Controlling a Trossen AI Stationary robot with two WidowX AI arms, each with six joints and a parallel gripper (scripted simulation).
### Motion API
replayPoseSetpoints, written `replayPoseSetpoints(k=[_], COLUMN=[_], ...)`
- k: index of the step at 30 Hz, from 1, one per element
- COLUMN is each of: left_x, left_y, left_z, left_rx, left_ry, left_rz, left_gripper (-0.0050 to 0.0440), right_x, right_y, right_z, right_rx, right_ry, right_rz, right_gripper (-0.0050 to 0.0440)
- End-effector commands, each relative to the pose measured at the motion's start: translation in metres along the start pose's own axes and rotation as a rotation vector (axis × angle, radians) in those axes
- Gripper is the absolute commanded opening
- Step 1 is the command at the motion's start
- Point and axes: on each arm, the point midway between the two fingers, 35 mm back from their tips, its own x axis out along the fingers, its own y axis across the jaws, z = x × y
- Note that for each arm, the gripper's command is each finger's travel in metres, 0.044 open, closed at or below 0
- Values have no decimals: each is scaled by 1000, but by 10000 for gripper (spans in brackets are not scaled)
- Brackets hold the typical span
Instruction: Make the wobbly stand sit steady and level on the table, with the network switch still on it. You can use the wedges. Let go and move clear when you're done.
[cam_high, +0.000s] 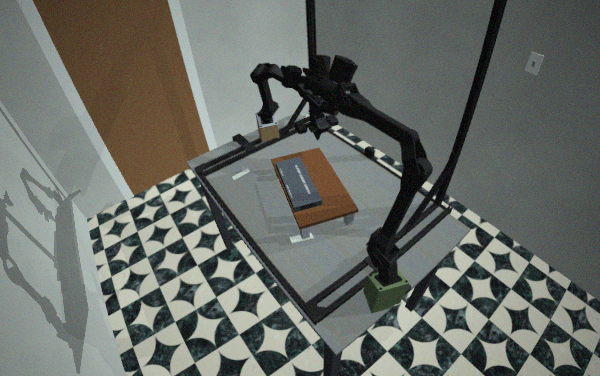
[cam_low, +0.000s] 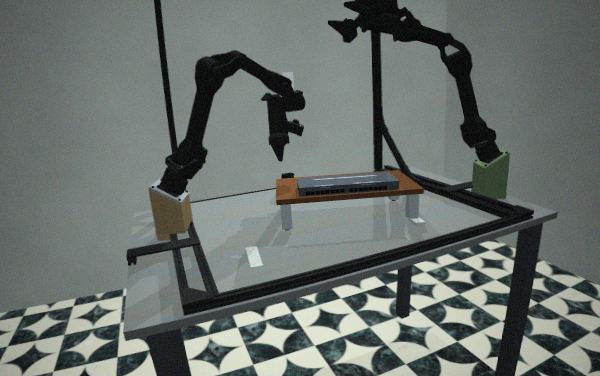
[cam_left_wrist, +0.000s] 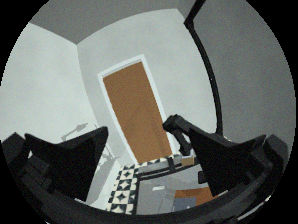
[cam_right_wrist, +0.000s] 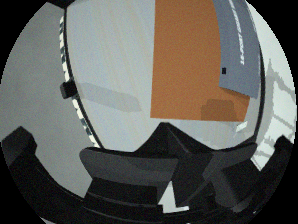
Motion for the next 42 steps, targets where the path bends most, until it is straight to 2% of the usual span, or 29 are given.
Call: replayPoseSetpoints(k=[1, 10, 16, 17, 27, 34, 42], left_x=[-3, -48, -48, -46, -132, -133, -220], left_y=[-2, -19, -19, -18, -40, -40, -59], left_z=[-20, -128, -128, -135, -232, -237, -293], left_rx=[-5, -39, -39, -44, -95, -100, -153], left_ry=[72, 458, 458, 483, 884, 906, 1213], left_rz=[-11, -78, -78, -74, -158, -154, -227], left_gripper=[440, 440, 440, 440, 440, 440, 440], right_x=[0, 0, 0, 0, 0, 0, 0], right_y=[0, 0, 0, 0, 0, 0, 0], right_z=[0, 0, 0, 0, 0, 0, 0], right_rx=[0, 0, 0, 0, 0, 0, 0], right_ry=[0, 0, 0, 0, 0, 0, 0], right_rz=[0, 0, 0, 0, 0, 0, 0], right_gripper=[0, 0, 0, 0, 0, 0, 0])
